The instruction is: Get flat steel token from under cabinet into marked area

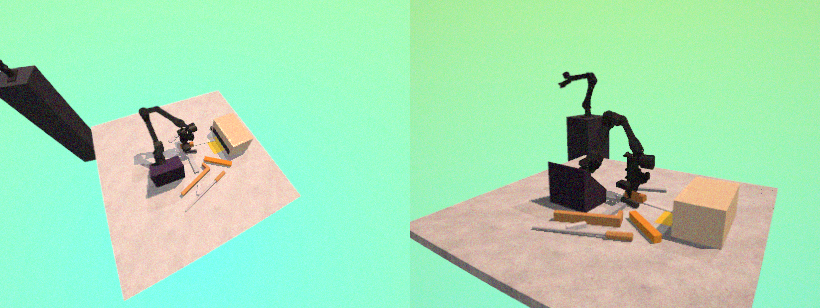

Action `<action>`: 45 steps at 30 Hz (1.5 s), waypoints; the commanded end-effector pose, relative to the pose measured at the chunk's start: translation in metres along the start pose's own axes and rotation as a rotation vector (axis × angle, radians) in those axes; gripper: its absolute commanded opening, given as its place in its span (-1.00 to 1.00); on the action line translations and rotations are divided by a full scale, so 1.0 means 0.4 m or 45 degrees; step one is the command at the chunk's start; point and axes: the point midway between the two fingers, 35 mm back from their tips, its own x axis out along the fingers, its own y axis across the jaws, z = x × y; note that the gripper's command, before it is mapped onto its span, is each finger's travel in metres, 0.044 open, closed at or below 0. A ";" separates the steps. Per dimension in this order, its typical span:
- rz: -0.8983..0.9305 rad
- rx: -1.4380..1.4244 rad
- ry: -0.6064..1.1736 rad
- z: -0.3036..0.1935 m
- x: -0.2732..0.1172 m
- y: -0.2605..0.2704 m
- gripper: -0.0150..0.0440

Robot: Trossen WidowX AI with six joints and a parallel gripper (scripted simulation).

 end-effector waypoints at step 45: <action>0.001 -0.016 -0.002 -0.005 0.005 -0.009 -0.16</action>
